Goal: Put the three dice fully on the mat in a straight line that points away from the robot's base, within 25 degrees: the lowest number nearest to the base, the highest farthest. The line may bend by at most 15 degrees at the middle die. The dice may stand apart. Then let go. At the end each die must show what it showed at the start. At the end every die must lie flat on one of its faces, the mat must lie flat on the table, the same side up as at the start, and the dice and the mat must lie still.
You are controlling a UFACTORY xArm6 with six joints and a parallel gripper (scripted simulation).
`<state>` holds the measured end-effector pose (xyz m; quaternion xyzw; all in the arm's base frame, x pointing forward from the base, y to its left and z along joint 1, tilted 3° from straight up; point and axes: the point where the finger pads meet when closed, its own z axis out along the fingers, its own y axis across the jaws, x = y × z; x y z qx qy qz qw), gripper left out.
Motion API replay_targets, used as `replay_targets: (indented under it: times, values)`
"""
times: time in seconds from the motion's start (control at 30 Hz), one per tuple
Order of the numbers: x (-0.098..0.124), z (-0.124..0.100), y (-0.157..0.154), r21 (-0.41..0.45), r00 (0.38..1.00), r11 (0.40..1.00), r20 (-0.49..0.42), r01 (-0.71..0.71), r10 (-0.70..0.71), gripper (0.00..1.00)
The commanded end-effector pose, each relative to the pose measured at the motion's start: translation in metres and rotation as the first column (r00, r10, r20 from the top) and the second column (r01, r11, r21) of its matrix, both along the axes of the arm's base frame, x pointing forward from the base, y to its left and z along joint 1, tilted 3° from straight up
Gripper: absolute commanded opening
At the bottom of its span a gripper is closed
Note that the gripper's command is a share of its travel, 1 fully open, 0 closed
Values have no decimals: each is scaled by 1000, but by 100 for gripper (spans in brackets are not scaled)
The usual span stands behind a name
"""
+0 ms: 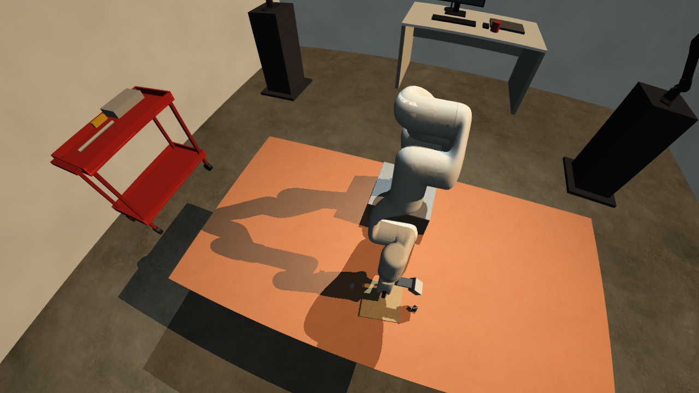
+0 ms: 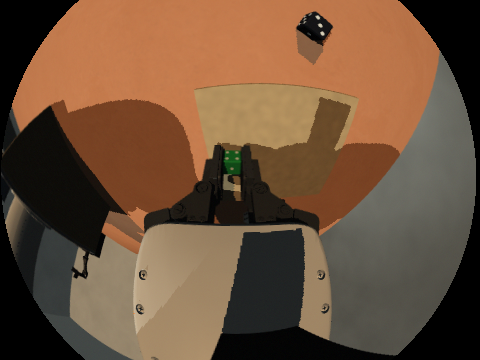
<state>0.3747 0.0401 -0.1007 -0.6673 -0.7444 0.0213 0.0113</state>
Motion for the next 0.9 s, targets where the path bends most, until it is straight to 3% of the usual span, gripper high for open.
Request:
replay_targets:
  times: [0.0,0.27,0.4,0.53,0.77,0.87]
  values:
    - [1,1,0,0,1000,1000,3,0,0,11]
    - [1,1,0,0,1000,1000,3,0,0,11]
    - [1,1,0,0,1000,1000,3,0,0,19]
    - [1,1,0,0,1000,1000,3,0,0,19]
    - [1,1,0,0,1000,1000,3,0,0,31]
    - [1,1,0,0,1000,1000,3,0,0,31]
